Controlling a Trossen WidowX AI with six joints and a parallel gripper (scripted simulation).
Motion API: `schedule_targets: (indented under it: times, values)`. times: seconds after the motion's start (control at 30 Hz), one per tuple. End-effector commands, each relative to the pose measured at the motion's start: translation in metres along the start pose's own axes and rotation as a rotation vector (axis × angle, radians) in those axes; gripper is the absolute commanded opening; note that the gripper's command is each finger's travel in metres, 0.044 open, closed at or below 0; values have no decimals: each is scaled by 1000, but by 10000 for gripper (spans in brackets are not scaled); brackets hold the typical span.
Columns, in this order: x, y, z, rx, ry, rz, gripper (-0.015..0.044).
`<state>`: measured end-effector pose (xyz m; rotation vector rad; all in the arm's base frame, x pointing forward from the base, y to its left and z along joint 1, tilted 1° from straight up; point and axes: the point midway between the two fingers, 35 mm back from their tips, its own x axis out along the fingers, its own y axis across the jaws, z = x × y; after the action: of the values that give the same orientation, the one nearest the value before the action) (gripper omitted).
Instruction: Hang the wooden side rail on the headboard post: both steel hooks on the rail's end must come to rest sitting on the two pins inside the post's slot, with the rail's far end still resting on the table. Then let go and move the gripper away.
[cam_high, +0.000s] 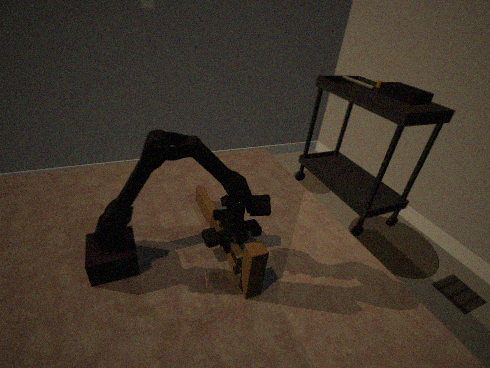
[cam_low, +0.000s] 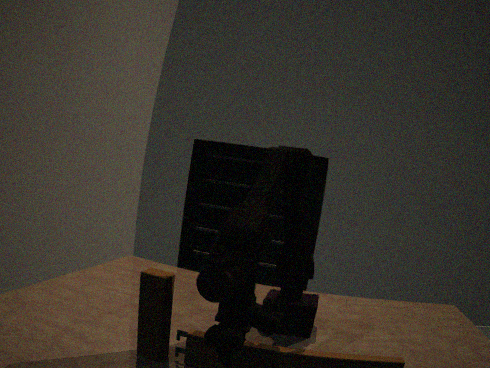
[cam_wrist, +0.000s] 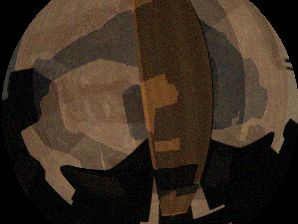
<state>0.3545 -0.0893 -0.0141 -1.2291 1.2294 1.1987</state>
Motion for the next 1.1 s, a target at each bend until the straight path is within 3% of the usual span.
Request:
schedule_targets:
  times: [0.0, 1.07]
  values:
    - [-10, -5, -1, -9, 4, -29, 0]
    - [-11, -5, -1, -9, 4, -29, 0]
